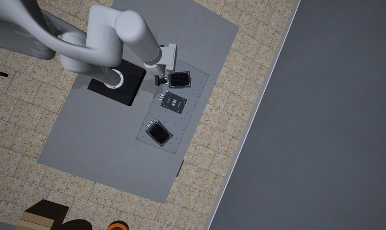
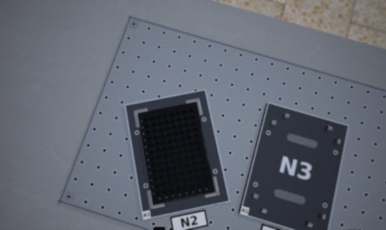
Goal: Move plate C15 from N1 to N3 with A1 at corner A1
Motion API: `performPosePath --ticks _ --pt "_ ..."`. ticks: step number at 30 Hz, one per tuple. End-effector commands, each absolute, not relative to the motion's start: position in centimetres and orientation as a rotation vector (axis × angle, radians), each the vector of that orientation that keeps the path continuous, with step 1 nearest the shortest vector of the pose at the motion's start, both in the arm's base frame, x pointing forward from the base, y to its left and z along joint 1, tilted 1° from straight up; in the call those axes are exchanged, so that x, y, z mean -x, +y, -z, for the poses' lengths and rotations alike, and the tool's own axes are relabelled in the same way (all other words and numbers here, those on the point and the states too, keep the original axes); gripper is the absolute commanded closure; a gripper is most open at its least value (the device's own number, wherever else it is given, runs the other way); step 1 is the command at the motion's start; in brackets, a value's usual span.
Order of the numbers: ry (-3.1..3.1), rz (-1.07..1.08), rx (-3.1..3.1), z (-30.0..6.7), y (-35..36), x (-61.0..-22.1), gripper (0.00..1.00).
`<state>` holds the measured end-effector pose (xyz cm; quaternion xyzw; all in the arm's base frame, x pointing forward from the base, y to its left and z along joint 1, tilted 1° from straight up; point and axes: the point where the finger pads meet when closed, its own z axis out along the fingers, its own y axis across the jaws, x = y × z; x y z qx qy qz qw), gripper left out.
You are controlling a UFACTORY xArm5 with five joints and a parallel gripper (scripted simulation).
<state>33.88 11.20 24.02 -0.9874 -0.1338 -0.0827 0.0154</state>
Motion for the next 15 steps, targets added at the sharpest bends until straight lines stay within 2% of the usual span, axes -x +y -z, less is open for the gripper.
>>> performPosePath --ticks 1,15 --pt "-0.347 0.218 3.096 -24.5 9.4 -35.3 0.00" --pt "-0.144 0.094 3.133 -24.9 5.3 -37.8 0.00"
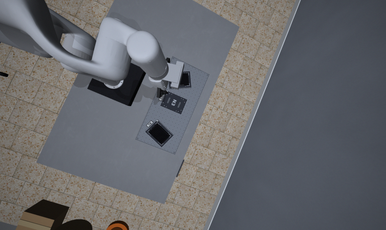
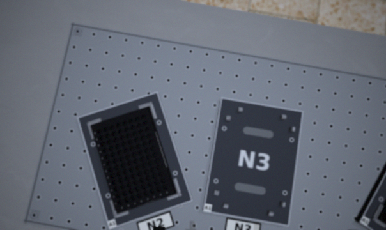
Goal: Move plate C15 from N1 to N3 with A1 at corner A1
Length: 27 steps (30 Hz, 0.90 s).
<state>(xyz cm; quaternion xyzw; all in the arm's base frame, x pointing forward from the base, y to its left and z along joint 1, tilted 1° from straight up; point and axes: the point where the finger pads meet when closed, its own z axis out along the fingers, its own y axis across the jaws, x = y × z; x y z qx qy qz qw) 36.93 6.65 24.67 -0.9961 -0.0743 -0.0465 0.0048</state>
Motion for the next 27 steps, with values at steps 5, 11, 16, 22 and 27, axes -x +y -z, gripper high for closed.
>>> performPosePath --ticks 5,11,16,22,27 --pt "-0.117 0.078 3.136 -25.1 3.2 -38.8 0.00" --pt "0.039 0.058 3.138 -24.3 2.0 -38.3 0.00" --pt "0.298 0.025 3.126 -23.0 0.1 -37.3 0.00" --pt "0.606 -0.015 3.081 -21.5 -2.3 -36.2 0.00" --pt "0.615 -0.016 3.079 -20.7 -3.4 -35.6 0.00"
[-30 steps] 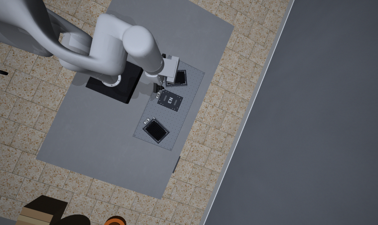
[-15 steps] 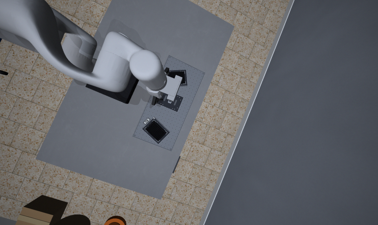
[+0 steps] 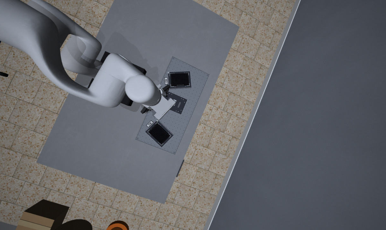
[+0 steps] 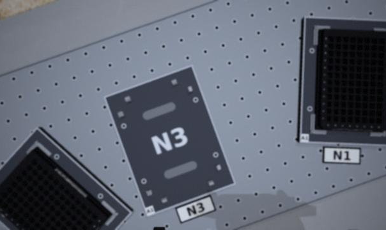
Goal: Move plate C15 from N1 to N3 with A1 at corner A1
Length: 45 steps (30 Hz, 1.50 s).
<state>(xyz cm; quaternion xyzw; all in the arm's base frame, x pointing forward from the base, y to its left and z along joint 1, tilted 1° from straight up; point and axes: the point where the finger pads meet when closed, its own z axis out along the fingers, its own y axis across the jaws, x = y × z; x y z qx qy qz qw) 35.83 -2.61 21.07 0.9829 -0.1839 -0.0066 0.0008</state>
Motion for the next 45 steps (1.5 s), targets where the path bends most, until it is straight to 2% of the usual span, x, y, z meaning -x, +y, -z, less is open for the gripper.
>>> performPosePath --ticks 1,45 --pt "-0.616 0.016 -3.082 -20.5 -3.8 -35.5 0.00" --pt "-0.616 0.017 -3.080 -10.3 -19.4 -27.9 0.00"
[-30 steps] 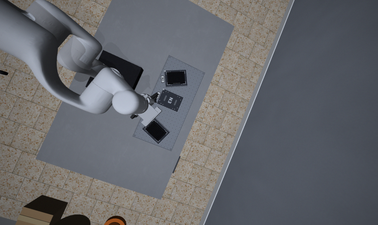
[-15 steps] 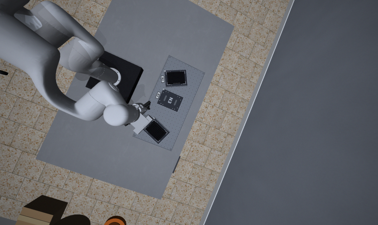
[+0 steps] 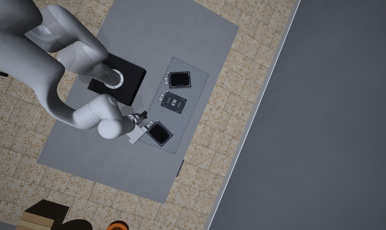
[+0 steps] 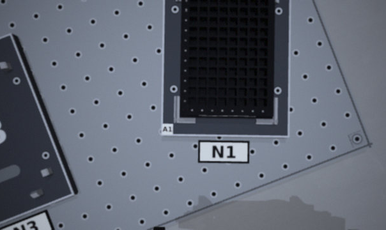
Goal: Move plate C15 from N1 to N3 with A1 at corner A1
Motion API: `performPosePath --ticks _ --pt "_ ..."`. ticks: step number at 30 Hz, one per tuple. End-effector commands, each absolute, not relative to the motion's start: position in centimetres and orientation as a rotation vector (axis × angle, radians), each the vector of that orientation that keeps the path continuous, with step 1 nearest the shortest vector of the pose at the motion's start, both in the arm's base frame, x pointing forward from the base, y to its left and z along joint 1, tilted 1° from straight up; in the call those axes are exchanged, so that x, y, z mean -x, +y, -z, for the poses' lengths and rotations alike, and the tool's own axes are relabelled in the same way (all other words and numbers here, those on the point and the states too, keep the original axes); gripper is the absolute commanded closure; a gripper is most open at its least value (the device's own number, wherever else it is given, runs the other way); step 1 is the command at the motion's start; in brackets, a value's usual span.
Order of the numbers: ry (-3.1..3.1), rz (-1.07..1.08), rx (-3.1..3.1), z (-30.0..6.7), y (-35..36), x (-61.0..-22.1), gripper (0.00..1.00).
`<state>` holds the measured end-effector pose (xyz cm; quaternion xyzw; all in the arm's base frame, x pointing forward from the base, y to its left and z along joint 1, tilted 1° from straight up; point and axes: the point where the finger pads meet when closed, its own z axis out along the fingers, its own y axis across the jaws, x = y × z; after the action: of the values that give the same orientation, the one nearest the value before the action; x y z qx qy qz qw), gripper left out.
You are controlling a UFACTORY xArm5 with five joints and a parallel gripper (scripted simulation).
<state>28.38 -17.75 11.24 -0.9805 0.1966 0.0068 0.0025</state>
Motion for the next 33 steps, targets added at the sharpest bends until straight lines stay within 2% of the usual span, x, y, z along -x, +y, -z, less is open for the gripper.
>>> performPosePath --ticks 1,33 --pt "0.616 -0.017 3.081 -10.08 -19.74 -27.68 0.00" --pt "0.616 -0.017 3.081 -9.53 -20.58 -27.27 0.00"
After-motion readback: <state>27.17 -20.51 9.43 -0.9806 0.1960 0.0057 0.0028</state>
